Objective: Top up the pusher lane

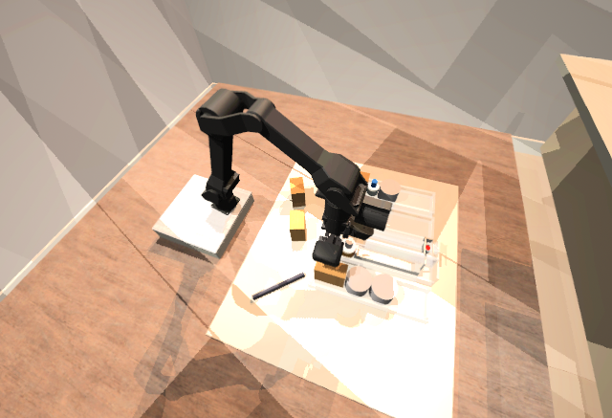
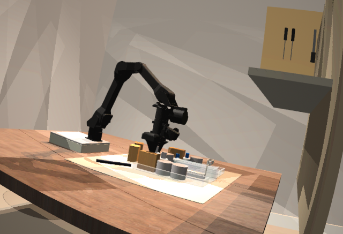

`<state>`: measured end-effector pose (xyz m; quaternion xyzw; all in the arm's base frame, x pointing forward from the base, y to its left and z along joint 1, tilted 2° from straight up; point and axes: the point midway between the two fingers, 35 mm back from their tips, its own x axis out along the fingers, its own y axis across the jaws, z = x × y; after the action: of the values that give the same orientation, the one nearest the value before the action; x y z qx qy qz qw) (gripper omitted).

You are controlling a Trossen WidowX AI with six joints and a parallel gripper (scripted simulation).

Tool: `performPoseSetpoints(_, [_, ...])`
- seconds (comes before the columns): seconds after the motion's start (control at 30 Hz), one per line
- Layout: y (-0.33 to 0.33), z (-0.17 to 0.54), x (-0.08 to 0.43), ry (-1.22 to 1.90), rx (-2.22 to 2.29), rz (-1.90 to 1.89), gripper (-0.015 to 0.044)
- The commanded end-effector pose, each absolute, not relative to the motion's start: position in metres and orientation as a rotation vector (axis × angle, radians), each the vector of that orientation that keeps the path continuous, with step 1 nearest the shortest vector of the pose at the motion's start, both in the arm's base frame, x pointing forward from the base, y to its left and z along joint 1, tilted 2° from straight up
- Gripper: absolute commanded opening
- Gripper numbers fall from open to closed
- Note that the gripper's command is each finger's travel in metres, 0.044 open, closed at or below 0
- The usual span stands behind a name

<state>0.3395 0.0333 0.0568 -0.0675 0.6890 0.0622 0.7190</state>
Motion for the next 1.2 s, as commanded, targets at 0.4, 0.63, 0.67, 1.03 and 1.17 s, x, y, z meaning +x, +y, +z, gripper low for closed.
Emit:
performPoseSetpoints(0.4, [0.033, 0.052, 0.345, 1.501, -0.147, 0.133, 0.0000])
performPoseSetpoints(0.63, [0.033, 0.049, 0.344, 1.501, -0.147, 0.133, 0.0000])
performPoseSetpoints(0.67, [0.033, 0.049, 0.344, 1.501, -0.147, 0.133, 0.0000])
performPoseSetpoints(1.03, [0.033, 0.044, 0.344, 1.501, -0.147, 0.133, 0.0000])
performPoseSetpoints(1.17, [0.033, 0.043, 0.344, 1.501, -0.147, 0.133, 0.0000])
